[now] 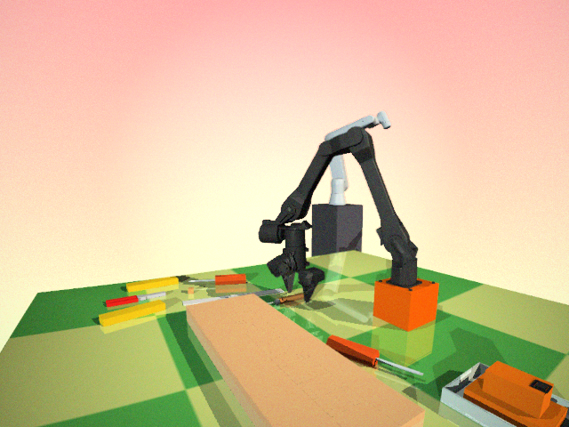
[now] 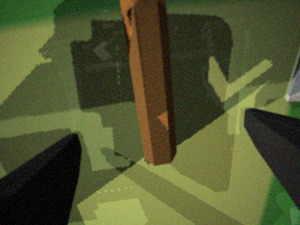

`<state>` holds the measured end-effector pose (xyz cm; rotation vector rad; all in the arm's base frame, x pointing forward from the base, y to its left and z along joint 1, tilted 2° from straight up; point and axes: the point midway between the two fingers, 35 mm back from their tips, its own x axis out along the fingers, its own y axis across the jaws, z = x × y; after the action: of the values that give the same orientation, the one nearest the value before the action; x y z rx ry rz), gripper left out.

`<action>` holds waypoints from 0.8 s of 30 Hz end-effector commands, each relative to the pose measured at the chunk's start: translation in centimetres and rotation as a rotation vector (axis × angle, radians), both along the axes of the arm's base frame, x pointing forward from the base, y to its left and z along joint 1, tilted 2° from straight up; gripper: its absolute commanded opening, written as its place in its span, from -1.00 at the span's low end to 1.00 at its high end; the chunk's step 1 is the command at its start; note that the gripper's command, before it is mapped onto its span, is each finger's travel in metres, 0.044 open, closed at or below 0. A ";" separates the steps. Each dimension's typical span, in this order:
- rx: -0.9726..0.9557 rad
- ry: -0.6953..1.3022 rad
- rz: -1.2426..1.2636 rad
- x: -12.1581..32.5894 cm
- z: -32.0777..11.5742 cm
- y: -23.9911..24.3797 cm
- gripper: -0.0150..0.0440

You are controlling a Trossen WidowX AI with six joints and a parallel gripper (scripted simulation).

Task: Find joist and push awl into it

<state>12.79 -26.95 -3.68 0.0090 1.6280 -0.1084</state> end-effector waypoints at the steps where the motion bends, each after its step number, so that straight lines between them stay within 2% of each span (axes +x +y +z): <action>1: 0.005 0.006 0.004 -0.2 -0.2 0.2 0.73; 12: 0.005 0.006 0.004 -0.2 -0.2 0.2 -0.25; 21: 0.005 0.006 0.004 -0.2 -0.1 0.2 -0.49; 24: 0.004 0.006 0.004 0.0 1.0 0.0 -0.49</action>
<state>12.68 -26.75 -3.66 0.0142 1.6328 -0.1013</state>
